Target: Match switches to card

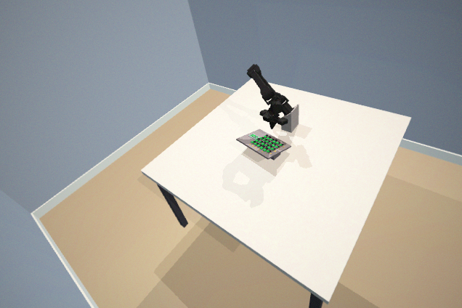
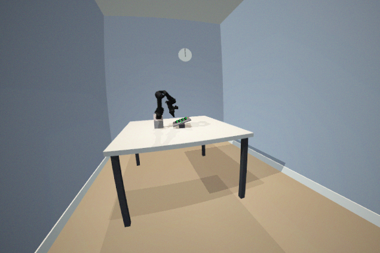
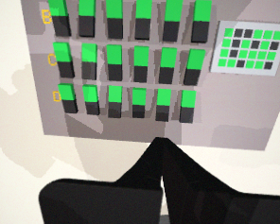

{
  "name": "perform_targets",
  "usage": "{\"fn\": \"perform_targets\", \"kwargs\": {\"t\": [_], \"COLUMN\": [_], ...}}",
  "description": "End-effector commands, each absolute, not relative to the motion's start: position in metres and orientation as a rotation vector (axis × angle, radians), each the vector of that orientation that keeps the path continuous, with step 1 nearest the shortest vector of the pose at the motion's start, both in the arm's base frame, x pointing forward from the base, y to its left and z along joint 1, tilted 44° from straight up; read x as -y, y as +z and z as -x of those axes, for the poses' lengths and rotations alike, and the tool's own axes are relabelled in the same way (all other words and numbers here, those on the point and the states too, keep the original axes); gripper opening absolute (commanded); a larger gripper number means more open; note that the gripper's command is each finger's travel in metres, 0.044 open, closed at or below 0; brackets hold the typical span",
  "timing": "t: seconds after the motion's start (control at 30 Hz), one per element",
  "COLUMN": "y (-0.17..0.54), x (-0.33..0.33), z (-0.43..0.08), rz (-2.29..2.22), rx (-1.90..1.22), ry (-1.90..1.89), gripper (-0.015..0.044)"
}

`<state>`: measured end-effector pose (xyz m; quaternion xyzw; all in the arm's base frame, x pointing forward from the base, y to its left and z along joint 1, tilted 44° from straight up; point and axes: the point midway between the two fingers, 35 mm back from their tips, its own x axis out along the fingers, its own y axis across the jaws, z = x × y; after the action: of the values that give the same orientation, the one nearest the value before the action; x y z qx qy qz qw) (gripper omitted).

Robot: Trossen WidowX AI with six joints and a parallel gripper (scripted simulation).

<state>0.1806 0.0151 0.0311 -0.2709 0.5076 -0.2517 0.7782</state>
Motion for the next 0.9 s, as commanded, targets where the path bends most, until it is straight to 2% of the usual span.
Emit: {"fn": "perform_targets", "kwargs": {"t": [0.0,0.13,0.87], "y": [0.03,0.012,-0.002], "x": [-0.006,0.013,0.028], "z": [-0.18,-0.189,-0.197], "rz": [0.596,0.602,0.603], "rx": [-1.095,-1.073,-1.071], "ry": [-0.542,-0.537,-0.538], "gripper": [0.0,0.0,0.0]}}
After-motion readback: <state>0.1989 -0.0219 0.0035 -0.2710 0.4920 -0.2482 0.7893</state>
